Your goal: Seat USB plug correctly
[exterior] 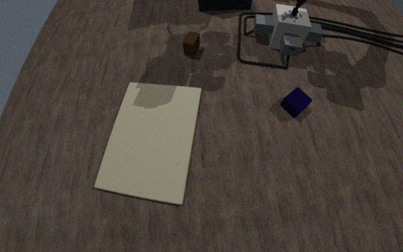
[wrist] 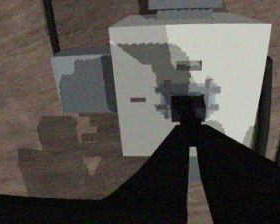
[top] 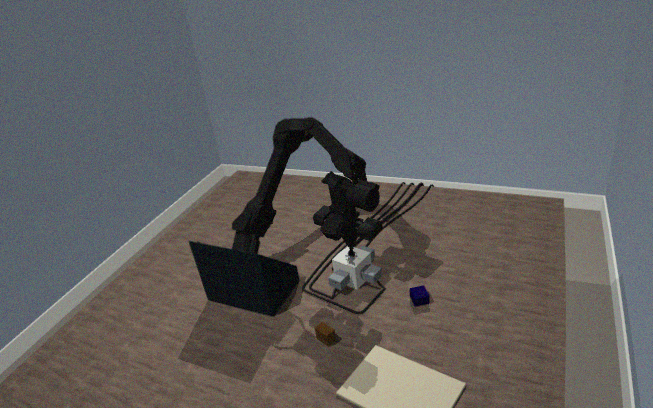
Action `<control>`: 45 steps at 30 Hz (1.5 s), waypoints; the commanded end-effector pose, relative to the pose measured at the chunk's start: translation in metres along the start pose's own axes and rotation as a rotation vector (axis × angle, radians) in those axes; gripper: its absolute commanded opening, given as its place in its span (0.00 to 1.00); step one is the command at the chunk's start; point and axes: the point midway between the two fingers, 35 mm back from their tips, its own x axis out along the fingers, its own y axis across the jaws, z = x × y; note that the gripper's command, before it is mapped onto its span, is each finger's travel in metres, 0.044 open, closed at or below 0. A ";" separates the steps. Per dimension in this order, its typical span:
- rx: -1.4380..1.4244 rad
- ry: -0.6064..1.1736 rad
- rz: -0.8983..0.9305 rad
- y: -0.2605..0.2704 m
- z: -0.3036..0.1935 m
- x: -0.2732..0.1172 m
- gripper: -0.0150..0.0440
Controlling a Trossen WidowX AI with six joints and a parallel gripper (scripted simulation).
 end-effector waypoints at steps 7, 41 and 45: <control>0.000 0.001 -0.005 -0.001 0.000 0.002 0.25; 0.000 0.000 0.000 0.000 -0.001 -0.007 0.42; 0.000 0.000 0.000 0.000 -0.001 -0.011 0.42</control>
